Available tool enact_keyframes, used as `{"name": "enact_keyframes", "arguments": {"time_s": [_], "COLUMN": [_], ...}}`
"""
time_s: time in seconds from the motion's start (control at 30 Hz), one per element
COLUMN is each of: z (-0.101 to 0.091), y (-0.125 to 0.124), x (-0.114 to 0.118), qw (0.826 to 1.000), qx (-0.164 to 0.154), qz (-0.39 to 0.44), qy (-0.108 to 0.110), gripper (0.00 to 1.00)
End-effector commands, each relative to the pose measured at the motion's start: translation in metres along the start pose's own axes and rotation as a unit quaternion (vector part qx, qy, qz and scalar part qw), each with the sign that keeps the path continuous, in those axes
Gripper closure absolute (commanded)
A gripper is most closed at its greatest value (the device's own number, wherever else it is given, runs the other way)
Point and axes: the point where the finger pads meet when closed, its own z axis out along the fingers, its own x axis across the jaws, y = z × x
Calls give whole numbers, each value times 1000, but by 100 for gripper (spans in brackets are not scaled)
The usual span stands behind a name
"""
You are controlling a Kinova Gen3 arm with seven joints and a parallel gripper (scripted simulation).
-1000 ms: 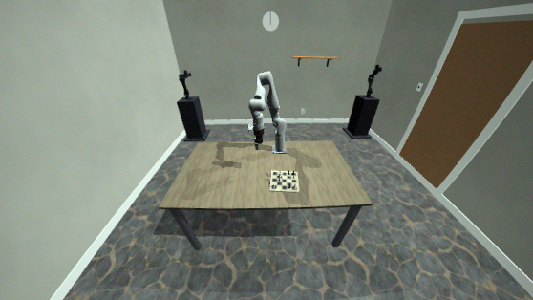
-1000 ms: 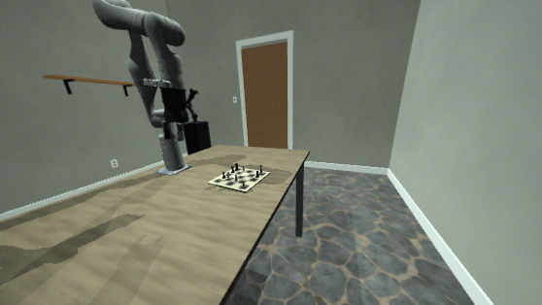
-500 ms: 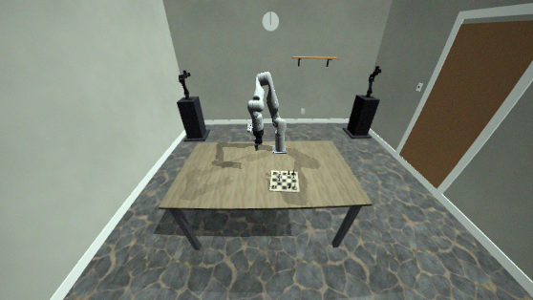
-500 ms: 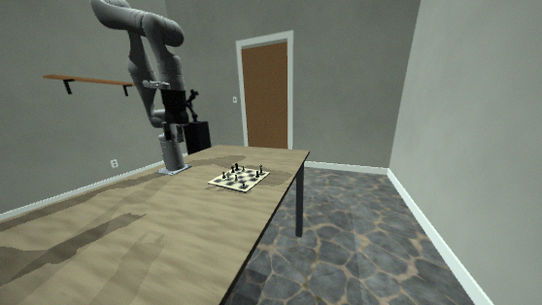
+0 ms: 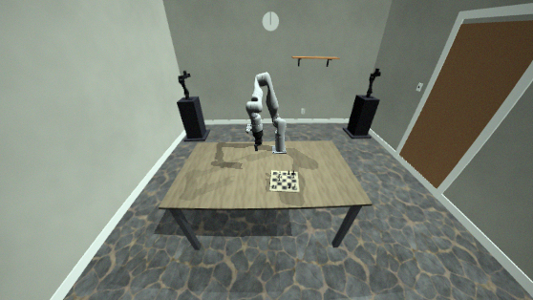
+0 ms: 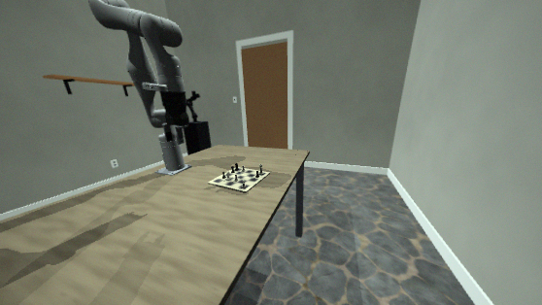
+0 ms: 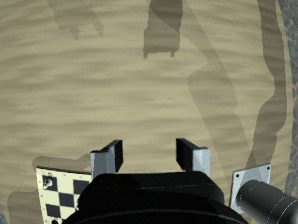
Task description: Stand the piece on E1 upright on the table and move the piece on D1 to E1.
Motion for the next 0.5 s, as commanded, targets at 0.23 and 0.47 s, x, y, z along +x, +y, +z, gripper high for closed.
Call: {"name": "enact_keyframes", "arguments": {"time_s": [0.23,0.47], "z": [3,6], "y": [2,2], "x": [1,0], "qw": [999,998], "qx": [-12,-21], "qz": [30,53], "qy": [5,6], "gripper": [0,0]}}
